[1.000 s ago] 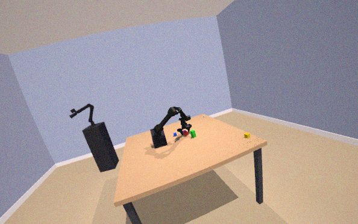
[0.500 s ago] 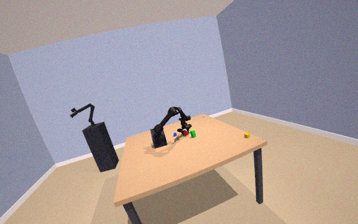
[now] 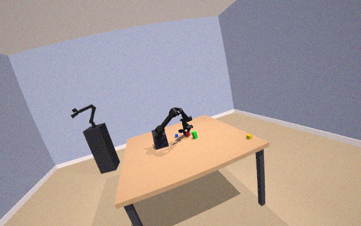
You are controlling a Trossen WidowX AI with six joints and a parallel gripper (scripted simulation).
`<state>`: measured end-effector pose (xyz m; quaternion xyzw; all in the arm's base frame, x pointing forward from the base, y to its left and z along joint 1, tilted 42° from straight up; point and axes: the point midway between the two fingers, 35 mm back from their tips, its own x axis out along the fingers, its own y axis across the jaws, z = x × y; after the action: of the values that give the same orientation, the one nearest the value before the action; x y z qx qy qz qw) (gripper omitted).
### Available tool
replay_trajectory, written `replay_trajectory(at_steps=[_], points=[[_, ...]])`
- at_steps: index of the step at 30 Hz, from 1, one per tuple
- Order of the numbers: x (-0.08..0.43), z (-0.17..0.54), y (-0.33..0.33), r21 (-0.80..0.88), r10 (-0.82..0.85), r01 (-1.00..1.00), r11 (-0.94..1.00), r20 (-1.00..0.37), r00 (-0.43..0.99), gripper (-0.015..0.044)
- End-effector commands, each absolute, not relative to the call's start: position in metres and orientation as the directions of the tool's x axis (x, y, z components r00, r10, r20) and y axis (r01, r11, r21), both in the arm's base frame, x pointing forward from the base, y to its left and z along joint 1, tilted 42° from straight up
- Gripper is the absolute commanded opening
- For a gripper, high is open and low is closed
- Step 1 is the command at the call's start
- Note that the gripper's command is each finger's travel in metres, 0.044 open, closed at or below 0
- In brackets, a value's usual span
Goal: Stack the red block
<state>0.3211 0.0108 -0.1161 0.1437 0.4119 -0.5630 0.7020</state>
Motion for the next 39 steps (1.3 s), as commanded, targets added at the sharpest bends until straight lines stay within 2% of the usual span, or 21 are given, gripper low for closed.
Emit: replay_trajectory(at_steps=[1,23,33,39], points=[[0.323,-0.102,0.025,-0.249,-0.668,0.911,0.328,-0.743,0.037,0.0],[0.319,-0.033,0.088,-0.249,-0.665,0.911,0.329,-0.746,0.037,0.0],[0.32,-0.032,0.088,-0.249,-0.665,0.911,0.329,-0.746,0.037,0.0],[0.346,-0.006,0.063,-0.247,-0.661,0.91,0.332,-0.75,0.038,0.0]])
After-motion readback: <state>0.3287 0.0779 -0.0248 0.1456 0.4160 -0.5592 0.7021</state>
